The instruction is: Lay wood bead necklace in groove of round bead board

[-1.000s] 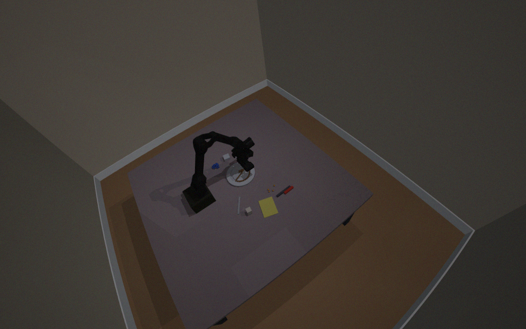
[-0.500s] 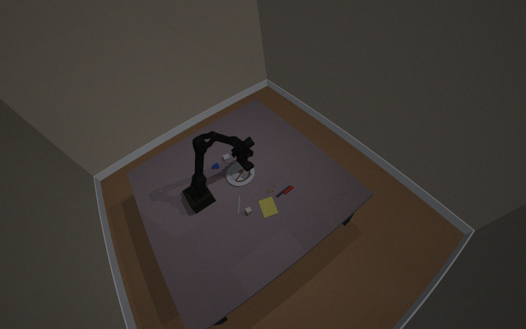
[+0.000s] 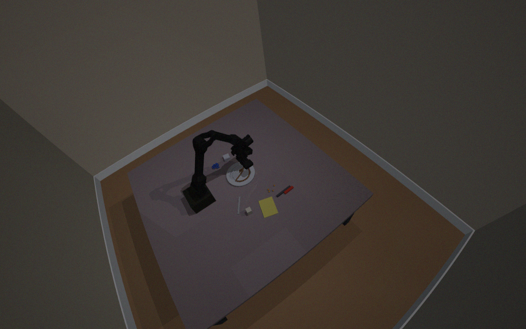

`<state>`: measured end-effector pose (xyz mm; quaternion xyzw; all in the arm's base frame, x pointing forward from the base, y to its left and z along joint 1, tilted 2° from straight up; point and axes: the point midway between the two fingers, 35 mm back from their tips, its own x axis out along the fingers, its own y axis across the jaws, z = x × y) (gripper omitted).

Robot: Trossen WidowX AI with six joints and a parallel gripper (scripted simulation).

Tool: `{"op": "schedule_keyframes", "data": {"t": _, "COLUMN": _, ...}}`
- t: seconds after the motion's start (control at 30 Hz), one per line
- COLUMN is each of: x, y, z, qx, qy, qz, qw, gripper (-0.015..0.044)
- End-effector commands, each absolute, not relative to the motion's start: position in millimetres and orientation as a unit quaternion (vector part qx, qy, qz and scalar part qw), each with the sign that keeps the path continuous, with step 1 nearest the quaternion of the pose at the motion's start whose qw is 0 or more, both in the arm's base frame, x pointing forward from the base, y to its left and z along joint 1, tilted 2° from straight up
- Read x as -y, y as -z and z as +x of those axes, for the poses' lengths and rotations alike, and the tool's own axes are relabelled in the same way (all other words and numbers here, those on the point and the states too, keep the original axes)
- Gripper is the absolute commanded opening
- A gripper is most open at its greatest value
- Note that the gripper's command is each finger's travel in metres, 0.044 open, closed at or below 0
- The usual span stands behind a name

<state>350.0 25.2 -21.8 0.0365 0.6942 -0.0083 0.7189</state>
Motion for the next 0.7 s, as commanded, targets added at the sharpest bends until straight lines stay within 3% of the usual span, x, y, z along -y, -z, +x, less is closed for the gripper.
{"op": "schedule_keyframes", "data": {"t": 0.0, "x": -26.0, "y": 27.6, "z": 350.2, "qx": -0.695, "qy": 0.01, "qz": 0.039, "qw": 0.718, "gripper": 0.0}}
{"op": "schedule_keyframes", "data": {"t": 0.07, "x": -26.1, "y": 28.7, "z": 350.2, "qx": -0.695, "qy": 0.01, "qz": 0.039, "qw": 0.718, "gripper": 0.0}}
{"op": "schedule_keyframes", "data": {"t": 0.6, "x": -25.7, "y": 20.6, "z": 350.0, "qx": -0.695, "qy": 0.01, "qz": 0.039, "qw": 0.718, "gripper": 0.042}}
{"op": "schedule_keyframes", "data": {"t": 0.67, "x": -25.7, "y": 22.0, "z": 350.2, "qx": -0.695, "qy": 0.009, "qz": 0.038, "qw": 0.718, "gripper": 0.044}}
